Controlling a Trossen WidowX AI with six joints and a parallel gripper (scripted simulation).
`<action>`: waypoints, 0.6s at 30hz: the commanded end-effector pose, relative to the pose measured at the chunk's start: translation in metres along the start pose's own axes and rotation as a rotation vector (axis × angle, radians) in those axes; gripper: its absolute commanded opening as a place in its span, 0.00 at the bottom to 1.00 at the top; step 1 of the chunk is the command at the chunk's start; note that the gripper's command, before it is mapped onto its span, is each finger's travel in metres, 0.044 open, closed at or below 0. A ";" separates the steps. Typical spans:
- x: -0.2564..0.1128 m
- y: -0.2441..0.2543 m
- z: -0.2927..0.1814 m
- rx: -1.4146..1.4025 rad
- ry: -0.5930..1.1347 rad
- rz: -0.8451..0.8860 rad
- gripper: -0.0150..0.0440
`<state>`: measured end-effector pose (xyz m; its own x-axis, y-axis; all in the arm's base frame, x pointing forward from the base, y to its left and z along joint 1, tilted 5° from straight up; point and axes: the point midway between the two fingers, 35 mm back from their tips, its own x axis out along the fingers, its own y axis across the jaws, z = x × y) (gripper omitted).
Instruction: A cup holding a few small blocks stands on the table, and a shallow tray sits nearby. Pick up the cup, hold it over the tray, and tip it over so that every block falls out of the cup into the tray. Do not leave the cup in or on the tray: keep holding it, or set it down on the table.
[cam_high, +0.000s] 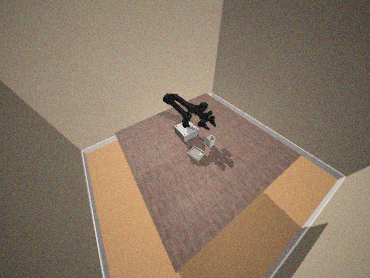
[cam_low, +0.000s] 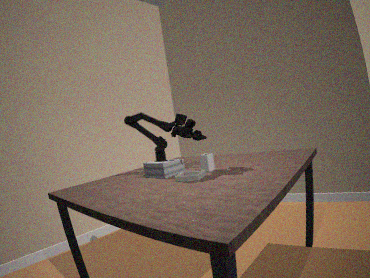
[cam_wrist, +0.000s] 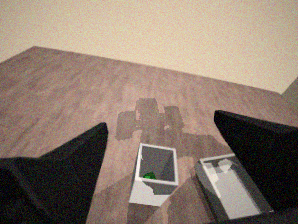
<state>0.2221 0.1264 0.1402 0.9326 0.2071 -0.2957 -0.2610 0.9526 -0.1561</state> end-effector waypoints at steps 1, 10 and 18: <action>0.001 0.000 -0.022 0.130 0.087 -0.009 1.00; 0.001 -0.001 -0.044 0.286 0.177 -0.042 1.00; 0.008 0.004 -0.054 0.283 0.180 -0.042 1.00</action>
<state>0.2154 0.1197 0.0959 0.8807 0.1516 -0.4487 -0.1216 0.9880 0.0950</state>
